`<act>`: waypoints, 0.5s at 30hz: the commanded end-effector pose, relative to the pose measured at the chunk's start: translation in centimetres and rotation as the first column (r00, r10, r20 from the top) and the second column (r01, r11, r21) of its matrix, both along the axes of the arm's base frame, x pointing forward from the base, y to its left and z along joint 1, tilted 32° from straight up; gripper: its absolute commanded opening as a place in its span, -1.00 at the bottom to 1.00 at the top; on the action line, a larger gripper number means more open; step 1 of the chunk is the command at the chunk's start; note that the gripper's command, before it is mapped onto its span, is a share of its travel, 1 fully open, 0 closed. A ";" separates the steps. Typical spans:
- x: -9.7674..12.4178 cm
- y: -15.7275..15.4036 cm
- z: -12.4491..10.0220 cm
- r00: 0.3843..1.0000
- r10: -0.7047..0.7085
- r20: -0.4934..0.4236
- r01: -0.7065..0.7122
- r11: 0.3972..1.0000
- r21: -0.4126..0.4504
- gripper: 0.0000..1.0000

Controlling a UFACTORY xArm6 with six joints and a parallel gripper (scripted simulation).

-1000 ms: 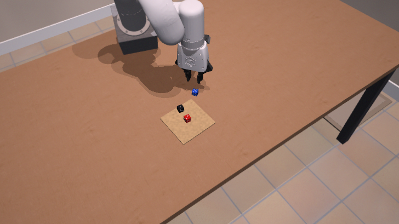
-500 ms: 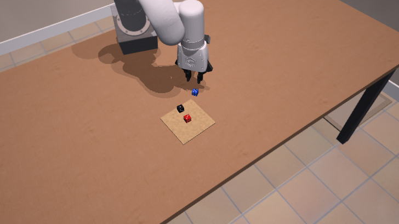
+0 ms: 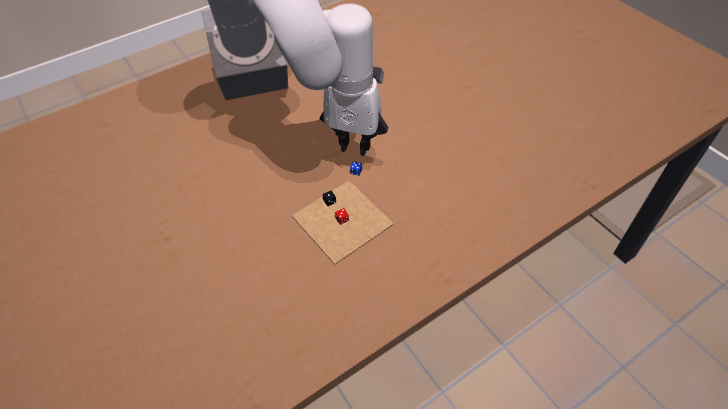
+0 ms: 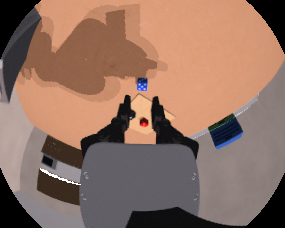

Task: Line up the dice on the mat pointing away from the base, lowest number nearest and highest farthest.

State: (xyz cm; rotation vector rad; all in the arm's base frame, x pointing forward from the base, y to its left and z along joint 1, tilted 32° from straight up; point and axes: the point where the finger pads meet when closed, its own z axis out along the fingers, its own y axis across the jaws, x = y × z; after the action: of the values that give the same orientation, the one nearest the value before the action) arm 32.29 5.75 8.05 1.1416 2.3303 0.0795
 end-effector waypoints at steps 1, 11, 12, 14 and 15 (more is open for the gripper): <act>0.3 -0.1 -0.4 1.000 0.001 0.004 -0.001 1.000 0.000 -0.28; 0.9 -0.3 -1.4 1.000 0.001 0.004 -0.001 1.000 0.000 -0.28; 1.0 -0.3 -1.5 1.000 0.001 0.004 -0.001 1.000 0.001 -0.28; 1.1 -0.4 -1.8 1.000 0.001 0.004 -0.001 1.000 0.000 -0.28; 1.2 -0.4 -1.9 1.000 0.001 0.004 -0.001 1.000 0.001 -0.28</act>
State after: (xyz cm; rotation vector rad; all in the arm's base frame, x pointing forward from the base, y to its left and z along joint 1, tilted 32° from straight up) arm 33.17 5.41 6.56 1.1433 2.3328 0.0769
